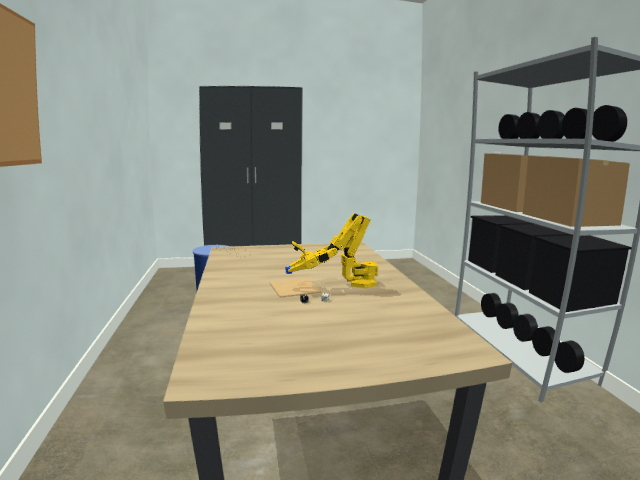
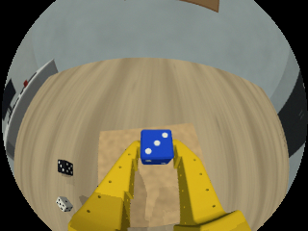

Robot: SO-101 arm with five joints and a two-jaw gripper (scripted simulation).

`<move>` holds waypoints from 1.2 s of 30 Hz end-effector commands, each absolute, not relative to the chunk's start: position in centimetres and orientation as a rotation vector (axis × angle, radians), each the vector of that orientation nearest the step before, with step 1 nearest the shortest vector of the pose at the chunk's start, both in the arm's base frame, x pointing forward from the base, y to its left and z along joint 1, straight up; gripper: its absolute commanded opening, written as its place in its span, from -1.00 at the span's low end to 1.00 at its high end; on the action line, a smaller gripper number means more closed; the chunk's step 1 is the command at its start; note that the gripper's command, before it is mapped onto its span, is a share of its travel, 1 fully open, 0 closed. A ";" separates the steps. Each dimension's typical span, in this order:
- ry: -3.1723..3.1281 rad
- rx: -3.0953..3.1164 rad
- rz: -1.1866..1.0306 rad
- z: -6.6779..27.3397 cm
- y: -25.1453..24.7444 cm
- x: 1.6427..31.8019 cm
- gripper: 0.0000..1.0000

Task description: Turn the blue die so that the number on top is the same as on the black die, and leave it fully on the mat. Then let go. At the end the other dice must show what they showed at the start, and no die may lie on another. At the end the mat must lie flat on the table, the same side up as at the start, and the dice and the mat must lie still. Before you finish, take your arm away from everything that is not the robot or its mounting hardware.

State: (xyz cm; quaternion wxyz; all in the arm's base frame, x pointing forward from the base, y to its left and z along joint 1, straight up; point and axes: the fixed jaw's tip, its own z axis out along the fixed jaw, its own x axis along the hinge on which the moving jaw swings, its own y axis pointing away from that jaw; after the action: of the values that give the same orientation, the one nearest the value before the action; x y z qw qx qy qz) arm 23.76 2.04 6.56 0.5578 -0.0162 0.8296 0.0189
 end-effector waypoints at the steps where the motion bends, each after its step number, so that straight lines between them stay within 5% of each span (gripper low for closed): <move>1: 1.876 -0.048 0.048 8.2 2.2 24.5 -1.00; 36: 1.875 -0.059 0.040 8.0 2.3 24.5 -1.00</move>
State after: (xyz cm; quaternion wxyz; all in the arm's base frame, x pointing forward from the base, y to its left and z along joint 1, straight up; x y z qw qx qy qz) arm 23.69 2.08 6.47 0.5600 -0.0218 0.8281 0.0161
